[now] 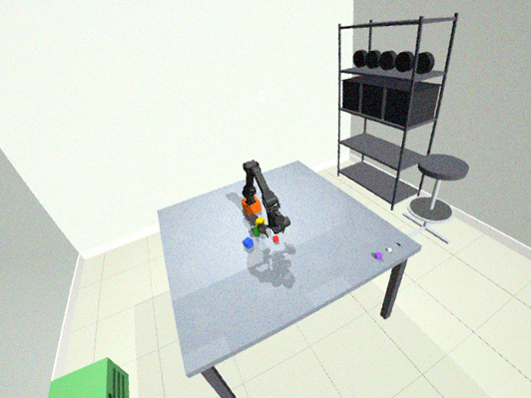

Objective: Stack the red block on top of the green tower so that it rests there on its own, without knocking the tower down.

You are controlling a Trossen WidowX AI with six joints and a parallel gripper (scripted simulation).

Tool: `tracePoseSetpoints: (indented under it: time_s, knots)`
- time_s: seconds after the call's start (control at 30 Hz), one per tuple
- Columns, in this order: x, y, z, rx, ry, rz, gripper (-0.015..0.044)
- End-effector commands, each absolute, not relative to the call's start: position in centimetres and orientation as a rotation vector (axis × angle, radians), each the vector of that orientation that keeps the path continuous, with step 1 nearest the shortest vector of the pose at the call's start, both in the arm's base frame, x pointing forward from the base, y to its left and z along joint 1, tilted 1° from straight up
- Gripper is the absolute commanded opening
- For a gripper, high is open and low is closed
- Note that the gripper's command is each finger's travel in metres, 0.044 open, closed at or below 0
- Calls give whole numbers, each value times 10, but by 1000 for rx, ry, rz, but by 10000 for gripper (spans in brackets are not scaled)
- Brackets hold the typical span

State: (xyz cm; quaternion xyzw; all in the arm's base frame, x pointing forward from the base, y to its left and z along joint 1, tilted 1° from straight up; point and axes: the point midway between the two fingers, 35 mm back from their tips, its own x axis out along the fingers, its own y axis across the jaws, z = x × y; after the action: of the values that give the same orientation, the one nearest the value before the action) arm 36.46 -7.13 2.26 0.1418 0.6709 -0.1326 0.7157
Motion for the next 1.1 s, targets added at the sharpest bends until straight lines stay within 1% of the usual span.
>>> tracePoseSetpoints:
  time_s: [0.0, 0.6, 1.07]
  knots:
    - [363, -72, 16, 312, 1490, -300, 440]
    - [365, -72, -13, 312, 1491, -300, 440]
    - [365, -72, -14, 312, 1491, -300, 440]
